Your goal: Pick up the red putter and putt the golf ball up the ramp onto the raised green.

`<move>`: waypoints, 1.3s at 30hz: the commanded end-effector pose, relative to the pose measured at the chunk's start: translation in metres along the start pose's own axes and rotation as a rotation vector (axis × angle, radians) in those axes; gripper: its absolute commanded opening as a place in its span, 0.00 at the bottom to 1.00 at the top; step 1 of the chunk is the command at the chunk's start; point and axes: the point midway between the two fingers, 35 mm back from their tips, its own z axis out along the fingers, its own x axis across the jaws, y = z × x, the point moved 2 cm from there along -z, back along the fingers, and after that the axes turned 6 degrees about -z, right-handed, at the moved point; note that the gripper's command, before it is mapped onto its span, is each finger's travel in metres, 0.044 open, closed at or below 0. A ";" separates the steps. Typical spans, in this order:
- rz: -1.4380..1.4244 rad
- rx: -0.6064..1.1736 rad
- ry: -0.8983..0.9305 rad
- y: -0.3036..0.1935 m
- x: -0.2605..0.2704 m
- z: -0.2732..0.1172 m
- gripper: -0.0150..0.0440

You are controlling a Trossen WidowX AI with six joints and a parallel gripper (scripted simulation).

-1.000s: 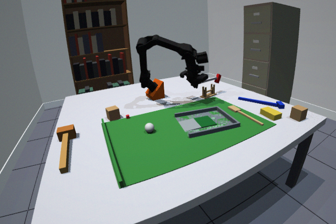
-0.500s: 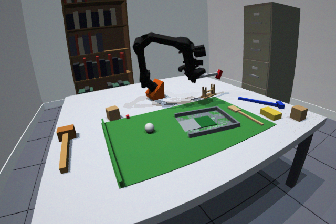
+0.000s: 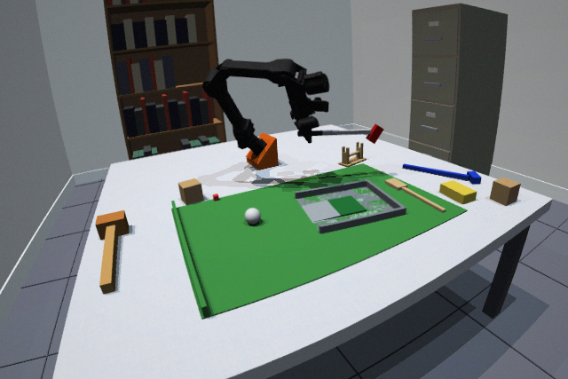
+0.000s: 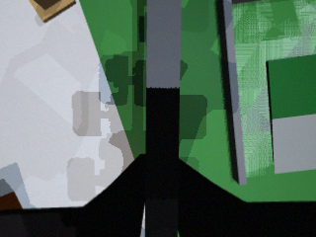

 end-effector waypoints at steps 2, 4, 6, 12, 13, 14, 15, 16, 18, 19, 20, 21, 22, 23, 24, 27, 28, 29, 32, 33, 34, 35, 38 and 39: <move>0.193 0.010 -0.027 -0.039 -0.017 -0.014 0.25; 0.258 0.015 -0.037 -0.052 -0.021 -0.018 0.25; 0.324 0.020 -0.046 -0.066 -0.025 -0.022 0.25; 0.520 0.036 -0.076 -0.109 -0.033 -0.033 0.25; 0.553 0.039 -0.082 -0.116 -0.034 -0.034 0.25; 0.586 0.042 -0.087 -0.123 -0.035 -0.036 0.25; 0.618 0.045 -0.092 -0.130 -0.035 -0.038 0.25; 0.651 0.048 -0.098 -0.137 -0.036 -0.040 0.25; 0.716 0.054 -0.110 -0.152 -0.036 -0.043 0.25; 0.749 0.057 -0.115 -0.159 -0.035 -0.044 0.25; 0.782 0.060 -0.121 -0.166 -0.035 -0.046 0.25; 0.815 0.064 -0.128 -0.173 -0.034 -0.047 0.25; 0.847 0.067 -0.134 -0.180 -0.034 -0.049 0.25; 0.880 0.070 -0.140 -0.187 -0.033 -0.051 0.25; 0.913 0.074 -0.147 -0.194 -0.032 -0.052 0.25; 1.011 0.084 -0.167 -0.215 -0.028 -0.056 0.25; 1.043 0.088 -0.174 -0.222 -0.026 -0.058 0.25; 1.076 0.091 -0.181 -0.229 -0.024 -0.059 0.25; 1.173 0.102 -0.204 -0.249 -0.018 -0.063 0.25; 1.206 0.106 -0.212 -0.256 -0.015 -0.065 0.25; 1.232 0.109 -0.218 -0.261 -0.013 -0.066 0.25; 1.248 0.111 -0.222 -0.264 -0.012 -0.067 0.25; 1.254 0.112 -0.224 -0.265 -0.011 -0.067 0.25; 1.254 0.112 -0.224 -0.265 -0.011 -0.067 0.25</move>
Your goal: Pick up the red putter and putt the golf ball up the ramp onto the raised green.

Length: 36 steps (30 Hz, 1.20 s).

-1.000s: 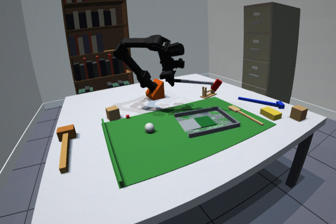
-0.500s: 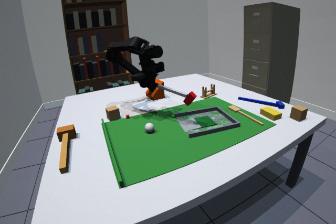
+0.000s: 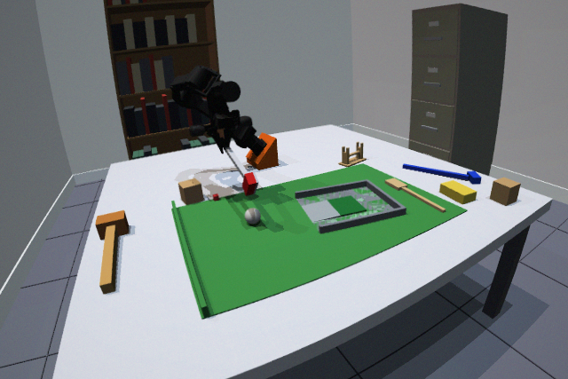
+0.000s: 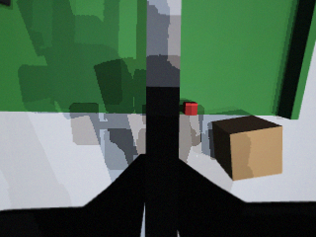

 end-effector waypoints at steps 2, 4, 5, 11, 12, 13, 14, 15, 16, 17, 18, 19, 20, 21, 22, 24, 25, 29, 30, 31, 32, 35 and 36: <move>0.039 0.003 -0.012 -0.006 -0.006 -0.001 0.25; 0.042 0.004 -0.013 -0.005 -0.006 0.000 0.25; 0.047 0.006 -0.013 -0.005 -0.006 0.001 0.25; 0.123 0.038 -0.021 -0.004 -0.006 0.020 0.25; 0.140 0.045 -0.023 -0.004 -0.006 0.024 0.25; 0.157 0.052 -0.025 -0.004 -0.006 0.029 0.25; 0.174 0.060 -0.027 -0.005 -0.006 0.033 0.25; 0.187 0.065 -0.029 -0.005 -0.007 0.036 0.25; 0.195 0.069 -0.030 -0.005 -0.007 0.038 0.25; 0.198 0.070 -0.031 -0.005 -0.007 0.039 0.25; 0.198 0.070 -0.031 -0.005 -0.007 0.039 0.25; 0.198 0.070 -0.031 -0.005 -0.007 0.039 0.25; 0.198 0.070 -0.030 -0.005 -0.007 0.040 0.25; 0.198 0.070 -0.030 -0.005 -0.007 0.040 0.25; 0.198 0.070 -0.030 -0.005 -0.007 0.041 0.25; 0.198 0.070 -0.030 -0.005 -0.007 0.044 0.25; 0.198 0.070 -0.030 -0.005 -0.007 0.046 0.25; 0.198 0.070 -0.030 -0.006 -0.007 0.052 0.25; 0.198 0.069 -0.030 -0.006 -0.007 0.054 0.25; 0.198 0.069 -0.030 -0.006 -0.007 0.055 0.25; 0.198 0.069 -0.030 -0.006 -0.007 0.057 0.25; 0.198 0.069 -0.031 -0.007 -0.007 0.062 0.25; 0.198 0.069 -0.031 -0.007 -0.007 0.063 0.25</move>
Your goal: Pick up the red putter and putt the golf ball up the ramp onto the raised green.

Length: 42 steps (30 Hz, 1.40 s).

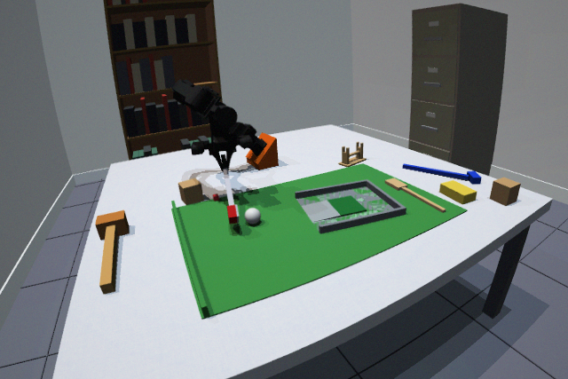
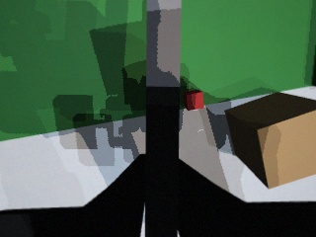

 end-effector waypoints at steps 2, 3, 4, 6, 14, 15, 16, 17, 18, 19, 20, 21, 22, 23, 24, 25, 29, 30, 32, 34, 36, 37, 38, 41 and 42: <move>0.000 -0.004 -0.005 0.000 -0.001 0.009 0.25; 0.000 -0.004 -0.005 0.000 -0.001 0.010 0.25; 0.000 -0.004 -0.005 0.000 -0.001 0.011 0.25; 0.000 -0.004 -0.005 0.000 -0.001 0.011 0.25; 0.000 0.001 -0.002 -0.001 0.000 0.009 0.25; 0.000 0.001 -0.002 -0.001 0.000 0.009 0.25; 0.000 0.001 -0.002 -0.001 -0.001 0.009 0.25; 0.000 0.001 -0.002 -0.001 -0.002 0.009 0.25; 0.000 0.000 -0.002 -0.001 -0.005 0.009 0.25; 0.000 0.000 -0.002 -0.001 -0.007 0.009 0.25; 0.000 -0.001 -0.002 -0.001 -0.011 0.010 0.25; 0.000 -0.001 -0.003 -0.001 -0.014 0.010 0.25; 0.000 -0.002 -0.003 -0.002 -0.019 0.010 0.25; 0.000 -0.003 -0.004 -0.002 -0.024 0.011 0.25; 0.000 -0.004 -0.005 -0.003 -0.028 0.011 0.25; 0.000 -0.005 -0.006 -0.003 -0.030 0.011 0.25; 0.000 -0.005 -0.007 -0.003 -0.031 0.011 0.25; 0.000 -0.005 -0.007 -0.003 -0.031 0.011 0.25; -0.003 0.004 -0.008 -0.004 -0.028 0.012 0.25; -0.003 0.004 -0.008 -0.004 -0.028 0.012 0.25; -0.002 0.004 -0.004 -0.001 -0.020 0.013 0.25; -0.002 0.003 0.001 0.002 -0.010 0.013 0.25; -0.002 0.003 0.006 0.005 0.003 0.014 0.25; -0.002 0.003 0.014 0.012 0.041 0.014 0.25; -0.002 0.003 0.014 0.013 0.053 0.014 0.25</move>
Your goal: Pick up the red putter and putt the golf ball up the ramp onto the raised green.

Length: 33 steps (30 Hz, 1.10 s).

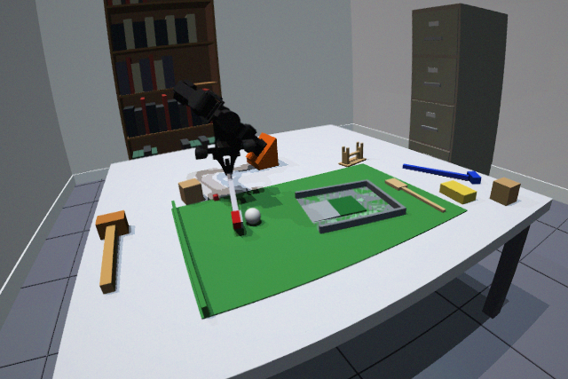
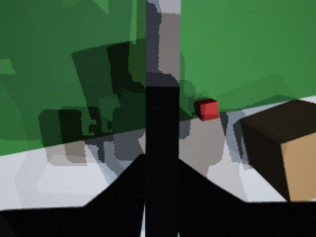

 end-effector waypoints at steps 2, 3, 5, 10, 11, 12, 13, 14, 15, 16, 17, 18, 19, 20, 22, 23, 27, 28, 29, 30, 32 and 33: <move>-0.016 -0.001 0.004 0.004 0.069 0.000 0.25; -0.016 -0.002 0.000 0.003 0.081 0.000 0.25; -0.015 -0.005 -0.006 0.001 0.096 0.000 0.25; -0.015 -0.005 -0.007 0.000 0.098 -0.001 0.25; -0.015 -0.005 -0.006 0.001 0.098 -0.001 0.25; -0.015 -0.005 -0.006 0.001 0.098 -0.003 0.25; -0.015 -0.005 -0.006 0.001 0.098 -0.005 0.25; -0.015 -0.005 -0.005 0.001 0.098 -0.008 0.25; -0.015 -0.005 -0.004 0.001 0.098 -0.012 0.25; -0.016 -0.005 -0.004 0.002 0.098 -0.016 0.25; -0.016 -0.005 -0.003 0.002 0.099 -0.020 0.25; -0.016 -0.004 -0.003 0.002 0.099 -0.025 0.25; -0.016 -0.004 -0.002 0.002 0.099 -0.030 0.25; -0.016 -0.004 -0.002 0.002 0.099 -0.034 0.25; -0.016 -0.004 -0.003 0.002 0.099 -0.044 0.25; -0.016 -0.004 -0.003 0.001 0.099 -0.049 0.25; -0.016 -0.003 -0.005 0.000 0.098 -0.060 0.25; -0.016 -0.003 -0.005 0.000 0.098 -0.060 0.25; -0.016 -0.003 -0.005 0.000 0.098 -0.060 0.25; -0.020 -0.002 -0.005 0.000 0.098 -0.052 0.25; -0.020 -0.002 -0.005 0.000 0.098 -0.052 0.25; -0.020 -0.002 -0.005 0.000 0.098 -0.052 0.25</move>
